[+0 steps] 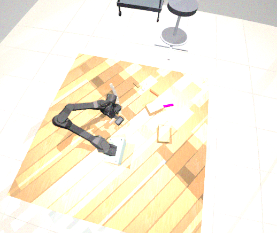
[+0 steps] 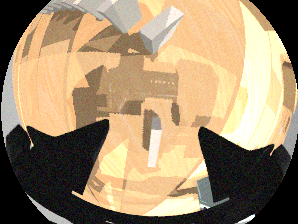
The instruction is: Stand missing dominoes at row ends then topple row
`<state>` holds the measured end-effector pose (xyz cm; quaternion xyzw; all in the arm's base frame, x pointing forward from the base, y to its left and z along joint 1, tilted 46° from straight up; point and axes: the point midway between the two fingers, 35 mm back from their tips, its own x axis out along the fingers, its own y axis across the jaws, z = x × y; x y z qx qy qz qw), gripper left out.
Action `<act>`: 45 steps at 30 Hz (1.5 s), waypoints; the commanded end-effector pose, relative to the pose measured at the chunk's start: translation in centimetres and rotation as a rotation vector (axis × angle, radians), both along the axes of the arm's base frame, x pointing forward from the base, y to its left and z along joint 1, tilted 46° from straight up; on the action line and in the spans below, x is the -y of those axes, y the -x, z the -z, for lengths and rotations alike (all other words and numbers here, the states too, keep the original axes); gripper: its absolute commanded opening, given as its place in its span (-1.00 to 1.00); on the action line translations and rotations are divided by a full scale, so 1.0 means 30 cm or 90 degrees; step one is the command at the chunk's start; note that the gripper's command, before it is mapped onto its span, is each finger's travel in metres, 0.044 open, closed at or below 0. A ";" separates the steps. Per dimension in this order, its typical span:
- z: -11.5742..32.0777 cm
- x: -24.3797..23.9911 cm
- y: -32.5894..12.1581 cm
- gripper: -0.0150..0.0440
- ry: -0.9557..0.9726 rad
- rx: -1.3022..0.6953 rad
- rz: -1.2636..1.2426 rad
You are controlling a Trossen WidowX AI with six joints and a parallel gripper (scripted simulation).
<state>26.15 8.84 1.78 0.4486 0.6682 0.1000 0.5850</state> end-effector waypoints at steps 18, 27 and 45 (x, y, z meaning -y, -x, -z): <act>0.025 -0.025 0.004 0.11 -0.004 -0.006 0.001; 0.025 -0.025 0.004 -0.42 -0.004 -0.006 0.001; -0.346 0.324 0.044 -0.42 0.000 -0.007 0.001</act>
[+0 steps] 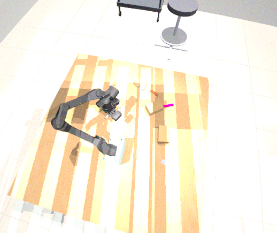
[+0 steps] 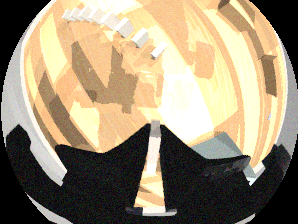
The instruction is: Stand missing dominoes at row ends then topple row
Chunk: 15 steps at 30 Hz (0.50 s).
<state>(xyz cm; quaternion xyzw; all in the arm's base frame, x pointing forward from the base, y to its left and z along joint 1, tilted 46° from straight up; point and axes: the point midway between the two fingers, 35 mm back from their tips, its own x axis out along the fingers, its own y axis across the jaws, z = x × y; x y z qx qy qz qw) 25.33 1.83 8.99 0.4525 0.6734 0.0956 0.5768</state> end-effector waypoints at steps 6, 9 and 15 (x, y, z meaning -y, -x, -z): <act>-0.117 0.090 0.016 -0.42 0.004 0.010 -0.004; -0.204 0.008 0.001 -0.42 0.016 0.060 -0.053; -0.417 -0.200 0.042 -0.42 0.020 0.184 -0.170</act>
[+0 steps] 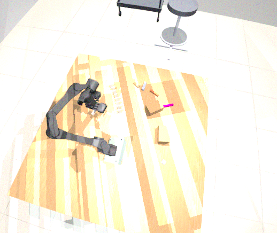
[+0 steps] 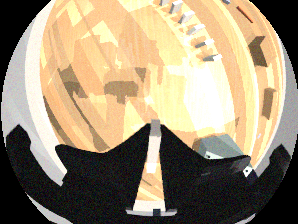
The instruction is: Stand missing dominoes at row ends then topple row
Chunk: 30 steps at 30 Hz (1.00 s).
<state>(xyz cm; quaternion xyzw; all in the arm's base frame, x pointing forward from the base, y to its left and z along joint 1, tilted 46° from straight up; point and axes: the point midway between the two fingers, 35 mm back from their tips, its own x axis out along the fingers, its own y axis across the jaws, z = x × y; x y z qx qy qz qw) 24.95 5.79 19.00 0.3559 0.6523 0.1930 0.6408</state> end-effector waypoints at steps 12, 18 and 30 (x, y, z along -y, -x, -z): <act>0.005 -0.089 0.031 -0.42 0.114 0.084 -0.070; 0.066 -0.100 0.019 -0.42 0.201 0.125 -0.078; 0.140 -0.124 -0.025 -0.42 0.346 0.236 -0.049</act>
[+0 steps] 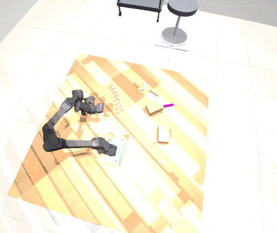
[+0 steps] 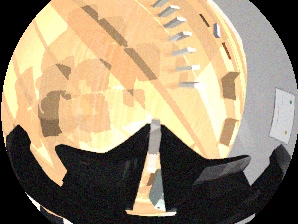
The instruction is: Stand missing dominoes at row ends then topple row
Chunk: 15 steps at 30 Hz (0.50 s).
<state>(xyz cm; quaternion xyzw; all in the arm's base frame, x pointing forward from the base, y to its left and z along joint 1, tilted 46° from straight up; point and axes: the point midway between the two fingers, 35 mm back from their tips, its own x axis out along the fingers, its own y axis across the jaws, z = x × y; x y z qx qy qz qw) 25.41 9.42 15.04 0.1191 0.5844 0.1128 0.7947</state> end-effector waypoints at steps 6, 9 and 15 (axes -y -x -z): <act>0.021 -0.020 -0.033 -0.42 0.069 0.109 0.035; 0.022 -0.030 -0.043 -0.42 0.084 0.149 0.050; 0.013 -0.051 -0.059 -0.42 0.103 0.232 0.086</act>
